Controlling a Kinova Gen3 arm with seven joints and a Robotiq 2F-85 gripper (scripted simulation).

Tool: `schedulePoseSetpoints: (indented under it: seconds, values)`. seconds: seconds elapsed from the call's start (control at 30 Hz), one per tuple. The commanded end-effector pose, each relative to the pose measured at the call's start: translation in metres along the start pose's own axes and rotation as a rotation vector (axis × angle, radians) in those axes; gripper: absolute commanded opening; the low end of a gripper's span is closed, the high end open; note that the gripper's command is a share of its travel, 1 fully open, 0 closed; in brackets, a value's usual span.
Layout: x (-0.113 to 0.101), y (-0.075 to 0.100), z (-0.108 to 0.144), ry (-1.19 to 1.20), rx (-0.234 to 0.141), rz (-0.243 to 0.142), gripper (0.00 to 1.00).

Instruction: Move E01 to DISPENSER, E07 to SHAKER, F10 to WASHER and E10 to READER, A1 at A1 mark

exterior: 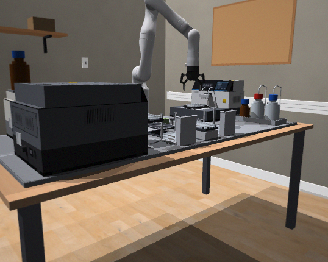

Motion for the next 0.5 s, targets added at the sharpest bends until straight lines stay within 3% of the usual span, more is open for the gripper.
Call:
schedulePoseSetpoints:
  seconds: [0.0,0.47]
  values:
    - [0.011,0.0,-0.003,-0.004,-0.005,-0.005,1.0]
    - [0.05,0.0,-0.014,-0.084,-0.005,-0.005,1.0]
Point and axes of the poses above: the point where the finger pads meet when closed, its own y axis back along the fingers, its own z axis across the jaws, x = y × z, the point moved 8 cm from there along y, back along the fingers, and after that the axes turned 8 degrees about -y, right-handed, at the moved point
